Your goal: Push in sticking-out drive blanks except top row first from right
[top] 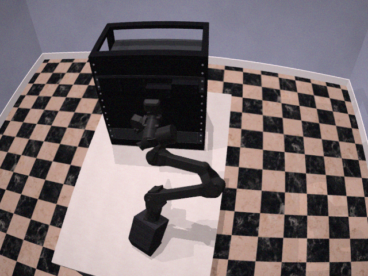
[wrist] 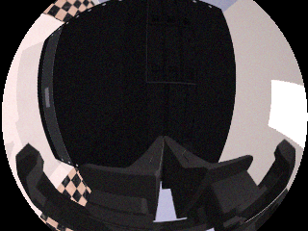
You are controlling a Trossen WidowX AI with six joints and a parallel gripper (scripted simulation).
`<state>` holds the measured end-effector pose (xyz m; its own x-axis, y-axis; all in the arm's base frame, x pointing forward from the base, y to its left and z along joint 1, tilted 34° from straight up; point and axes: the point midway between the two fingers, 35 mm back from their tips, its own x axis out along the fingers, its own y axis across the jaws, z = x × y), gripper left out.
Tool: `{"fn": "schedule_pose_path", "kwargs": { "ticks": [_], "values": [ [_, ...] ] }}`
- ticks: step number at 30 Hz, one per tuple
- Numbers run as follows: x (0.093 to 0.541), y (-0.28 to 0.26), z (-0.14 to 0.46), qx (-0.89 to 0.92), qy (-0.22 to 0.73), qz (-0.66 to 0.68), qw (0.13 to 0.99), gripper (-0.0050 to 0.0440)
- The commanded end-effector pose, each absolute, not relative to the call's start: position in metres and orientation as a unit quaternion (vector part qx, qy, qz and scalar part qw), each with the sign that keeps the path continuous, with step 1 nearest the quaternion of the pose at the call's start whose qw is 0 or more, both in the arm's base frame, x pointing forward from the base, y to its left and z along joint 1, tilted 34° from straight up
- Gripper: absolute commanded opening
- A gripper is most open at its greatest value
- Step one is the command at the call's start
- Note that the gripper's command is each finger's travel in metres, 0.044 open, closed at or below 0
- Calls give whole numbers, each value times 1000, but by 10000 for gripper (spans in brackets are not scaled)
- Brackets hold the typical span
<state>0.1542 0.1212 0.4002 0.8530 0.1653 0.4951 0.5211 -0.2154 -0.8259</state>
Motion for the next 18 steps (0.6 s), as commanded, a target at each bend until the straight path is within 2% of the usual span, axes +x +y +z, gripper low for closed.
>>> {"fn": "schedule_pose_path", "kwargs": {
  "ticks": [1,18],
  "values": [
    [154,122,401,-764,-223,-153,585,0],
    [160,124,404,-764,-223,-153,585,0]
  ]
}}
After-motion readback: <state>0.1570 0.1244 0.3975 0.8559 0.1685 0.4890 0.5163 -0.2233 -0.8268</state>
